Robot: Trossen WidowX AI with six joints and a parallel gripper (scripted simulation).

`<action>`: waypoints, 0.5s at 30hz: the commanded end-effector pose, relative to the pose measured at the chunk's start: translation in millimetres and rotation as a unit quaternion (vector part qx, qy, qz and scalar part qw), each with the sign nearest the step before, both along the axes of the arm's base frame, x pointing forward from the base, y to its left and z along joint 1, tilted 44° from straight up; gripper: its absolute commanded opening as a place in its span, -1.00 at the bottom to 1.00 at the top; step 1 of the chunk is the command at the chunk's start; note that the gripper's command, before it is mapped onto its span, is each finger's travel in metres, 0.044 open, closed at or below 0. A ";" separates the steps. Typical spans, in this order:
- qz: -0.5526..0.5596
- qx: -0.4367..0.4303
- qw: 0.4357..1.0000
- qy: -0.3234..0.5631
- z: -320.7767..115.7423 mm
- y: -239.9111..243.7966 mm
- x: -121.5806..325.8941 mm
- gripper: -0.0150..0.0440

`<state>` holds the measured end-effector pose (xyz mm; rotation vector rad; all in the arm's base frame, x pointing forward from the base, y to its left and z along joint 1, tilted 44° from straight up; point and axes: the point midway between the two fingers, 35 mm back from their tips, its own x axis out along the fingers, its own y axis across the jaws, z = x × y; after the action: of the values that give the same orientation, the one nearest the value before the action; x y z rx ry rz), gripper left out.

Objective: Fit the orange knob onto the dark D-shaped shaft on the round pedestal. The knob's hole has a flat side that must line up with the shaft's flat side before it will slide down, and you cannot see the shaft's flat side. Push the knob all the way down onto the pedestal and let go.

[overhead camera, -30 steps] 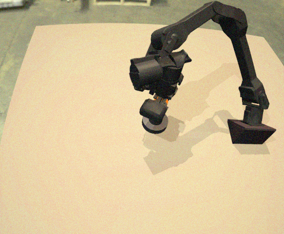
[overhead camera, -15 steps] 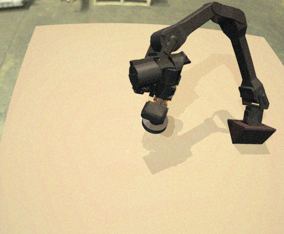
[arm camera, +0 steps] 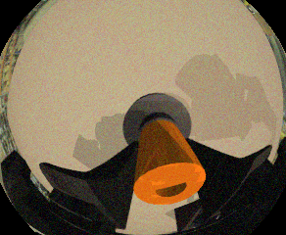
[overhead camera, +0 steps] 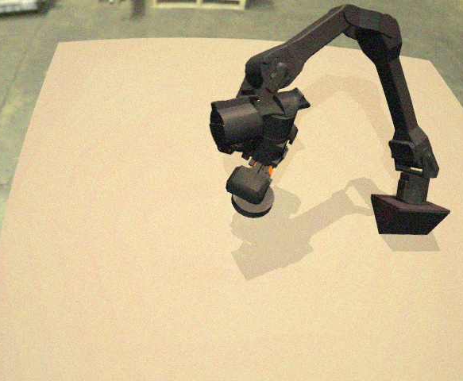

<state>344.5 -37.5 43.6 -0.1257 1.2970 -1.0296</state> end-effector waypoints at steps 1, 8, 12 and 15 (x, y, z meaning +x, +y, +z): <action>0.000 0.000 1.000 0.000 0.0 0.0 0.0 -0.49; 0.000 0.000 1.000 0.000 0.0 0.0 0.0 -0.40; 0.000 0.000 1.000 0.000 0.0 0.0 0.0 -0.05; 0.000 0.000 1.000 0.000 0.0 0.0 0.0 0.22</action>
<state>344.4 -37.6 43.4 -0.1236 1.2955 -1.0317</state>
